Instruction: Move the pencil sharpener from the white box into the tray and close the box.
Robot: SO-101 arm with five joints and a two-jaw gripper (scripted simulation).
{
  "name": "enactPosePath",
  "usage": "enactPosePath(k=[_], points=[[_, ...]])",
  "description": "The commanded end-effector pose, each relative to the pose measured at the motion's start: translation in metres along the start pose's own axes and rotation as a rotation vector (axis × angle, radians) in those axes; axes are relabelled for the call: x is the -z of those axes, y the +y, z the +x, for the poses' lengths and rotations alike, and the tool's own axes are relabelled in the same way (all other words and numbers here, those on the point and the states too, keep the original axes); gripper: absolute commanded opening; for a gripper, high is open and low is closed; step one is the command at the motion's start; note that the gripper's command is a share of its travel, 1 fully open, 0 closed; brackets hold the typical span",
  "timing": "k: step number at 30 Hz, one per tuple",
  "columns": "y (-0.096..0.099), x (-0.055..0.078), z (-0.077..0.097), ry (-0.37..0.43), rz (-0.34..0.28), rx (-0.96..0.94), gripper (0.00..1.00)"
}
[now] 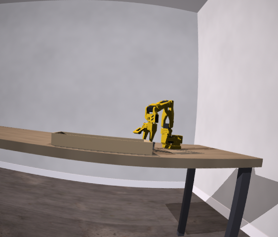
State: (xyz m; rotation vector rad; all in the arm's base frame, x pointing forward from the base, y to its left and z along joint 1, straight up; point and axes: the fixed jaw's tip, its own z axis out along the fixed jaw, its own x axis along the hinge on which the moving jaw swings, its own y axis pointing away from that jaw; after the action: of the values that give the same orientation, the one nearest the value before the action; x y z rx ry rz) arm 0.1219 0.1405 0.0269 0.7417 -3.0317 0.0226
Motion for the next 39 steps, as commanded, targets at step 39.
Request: enactPosePath(k=[39], points=[[0.001, 0.04, -0.006, -0.023, -0.009, 0.002, 0.3]])
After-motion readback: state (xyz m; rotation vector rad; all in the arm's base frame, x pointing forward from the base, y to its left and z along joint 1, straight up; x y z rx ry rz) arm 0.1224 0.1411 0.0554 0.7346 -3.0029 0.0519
